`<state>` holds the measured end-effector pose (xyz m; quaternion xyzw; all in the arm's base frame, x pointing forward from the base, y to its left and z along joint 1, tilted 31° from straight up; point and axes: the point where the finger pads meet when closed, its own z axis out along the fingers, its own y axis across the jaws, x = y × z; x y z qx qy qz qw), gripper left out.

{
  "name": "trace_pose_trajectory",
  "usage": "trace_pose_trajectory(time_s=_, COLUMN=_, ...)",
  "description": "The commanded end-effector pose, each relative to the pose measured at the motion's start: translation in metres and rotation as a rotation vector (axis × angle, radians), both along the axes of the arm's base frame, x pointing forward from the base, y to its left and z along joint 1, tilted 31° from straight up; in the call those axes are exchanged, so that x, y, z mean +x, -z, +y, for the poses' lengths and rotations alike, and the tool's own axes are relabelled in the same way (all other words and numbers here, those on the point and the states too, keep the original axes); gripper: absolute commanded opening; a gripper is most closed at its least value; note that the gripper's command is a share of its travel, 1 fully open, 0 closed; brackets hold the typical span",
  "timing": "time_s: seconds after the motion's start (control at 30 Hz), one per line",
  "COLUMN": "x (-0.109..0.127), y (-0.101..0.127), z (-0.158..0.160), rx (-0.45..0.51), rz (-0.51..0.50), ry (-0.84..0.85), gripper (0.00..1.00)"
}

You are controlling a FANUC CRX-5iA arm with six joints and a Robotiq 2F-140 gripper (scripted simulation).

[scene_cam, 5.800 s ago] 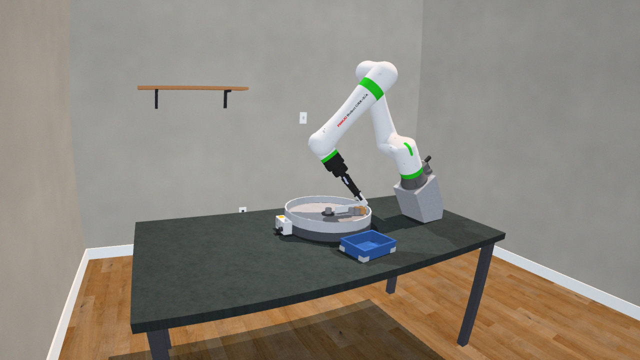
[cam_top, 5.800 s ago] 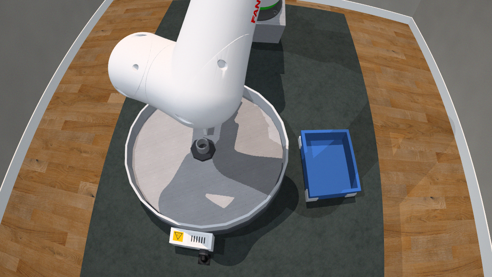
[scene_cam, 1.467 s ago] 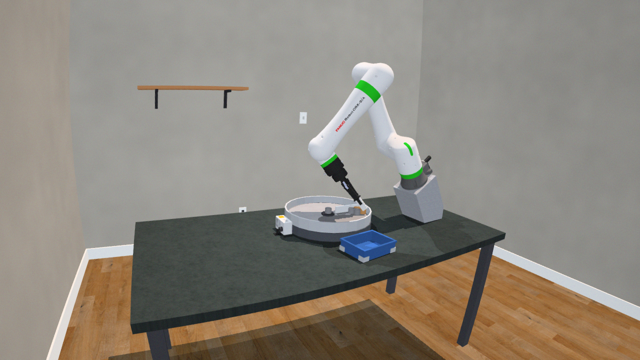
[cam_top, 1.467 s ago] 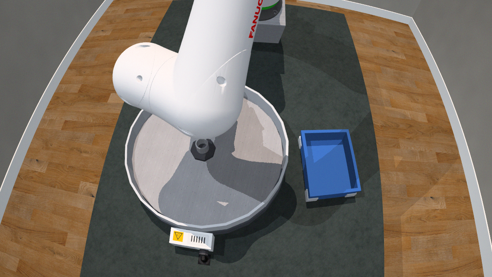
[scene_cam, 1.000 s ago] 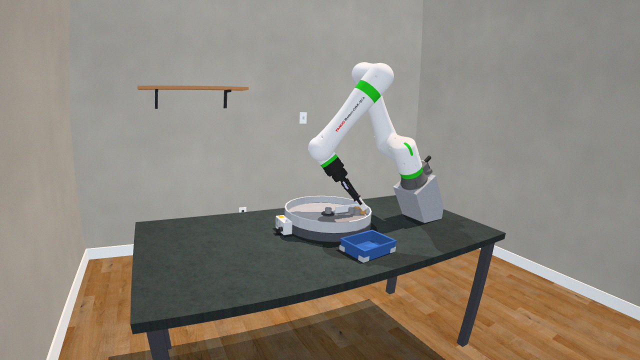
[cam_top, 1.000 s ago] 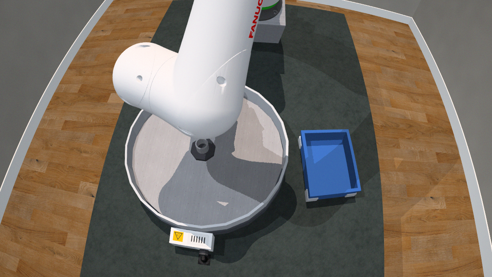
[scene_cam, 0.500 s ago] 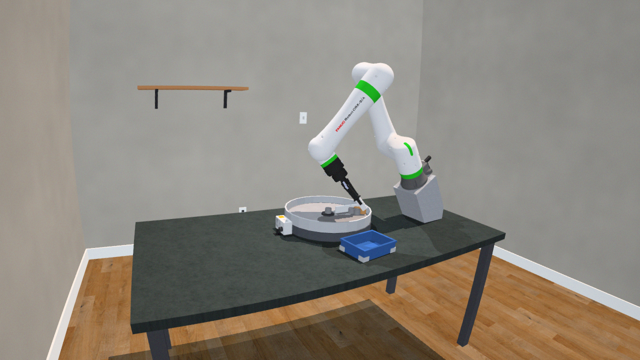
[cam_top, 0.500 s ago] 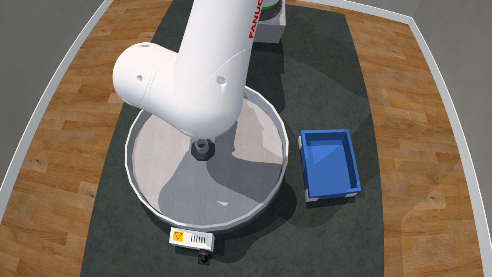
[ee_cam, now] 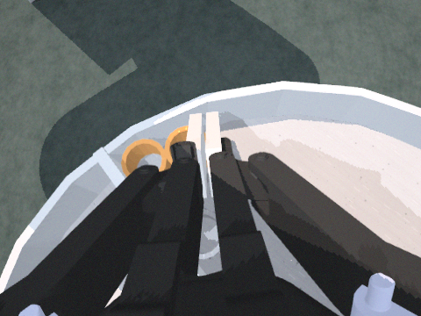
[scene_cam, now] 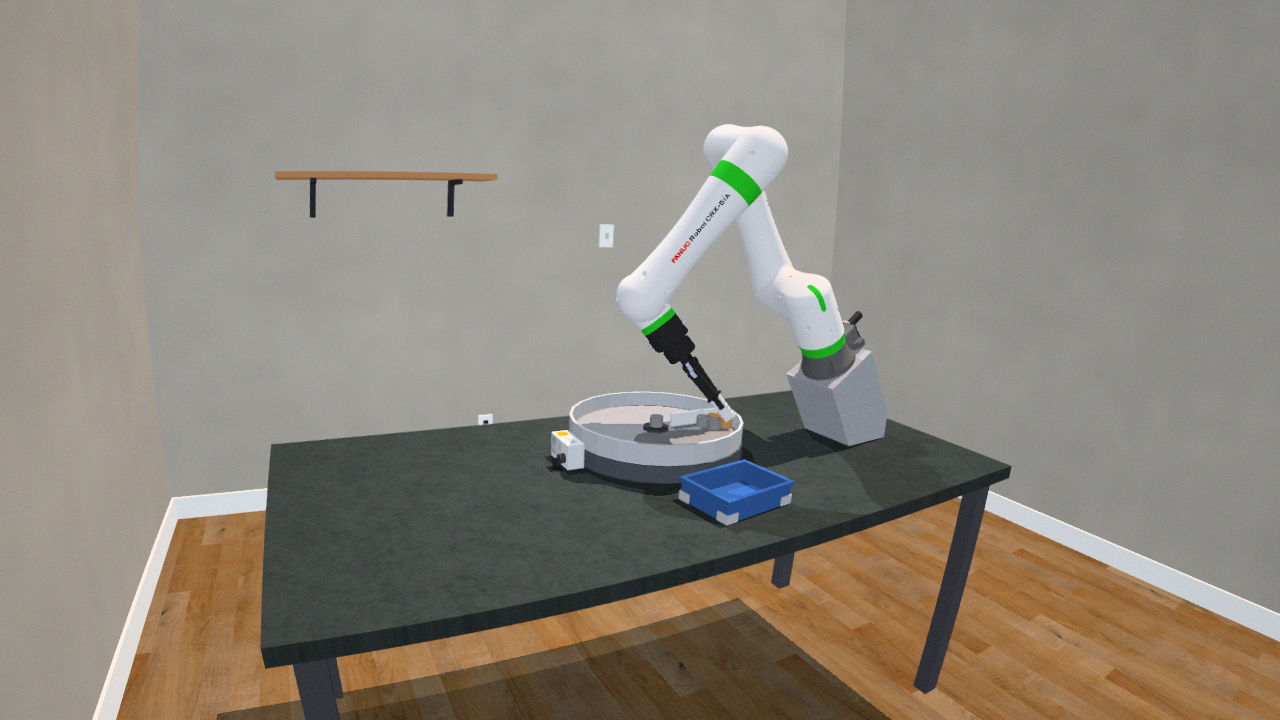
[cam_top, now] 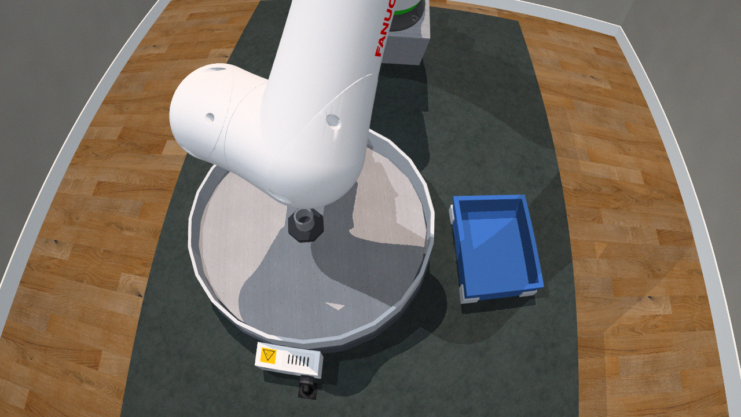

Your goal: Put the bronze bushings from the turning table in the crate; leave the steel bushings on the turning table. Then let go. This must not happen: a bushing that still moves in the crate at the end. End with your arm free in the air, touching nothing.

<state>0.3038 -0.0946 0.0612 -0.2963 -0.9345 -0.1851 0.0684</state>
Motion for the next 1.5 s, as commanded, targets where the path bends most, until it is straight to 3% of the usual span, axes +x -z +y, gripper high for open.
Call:
trace_pose_trajectory(time_s=0.0, x=-0.002, y=-0.002, z=-0.001, rx=-0.001, rz=0.001, ry=0.0, gripper=0.0)
trace_pose_trajectory(time_s=0.17, x=-0.006, y=-0.009, z=0.0, rx=-0.001, rz=0.001, ry=0.0, gripper=0.0)
trace_pose_trajectory(time_s=0.63, x=-0.034, y=-0.055, z=0.002, rx=-0.001, rz=0.001, ry=0.0, gripper=0.0)
trace_pose_trajectory(time_s=1.47, x=-0.035, y=-0.057, z=0.002, rx=-0.001, rz=0.001, ry=0.0, gripper=0.0)
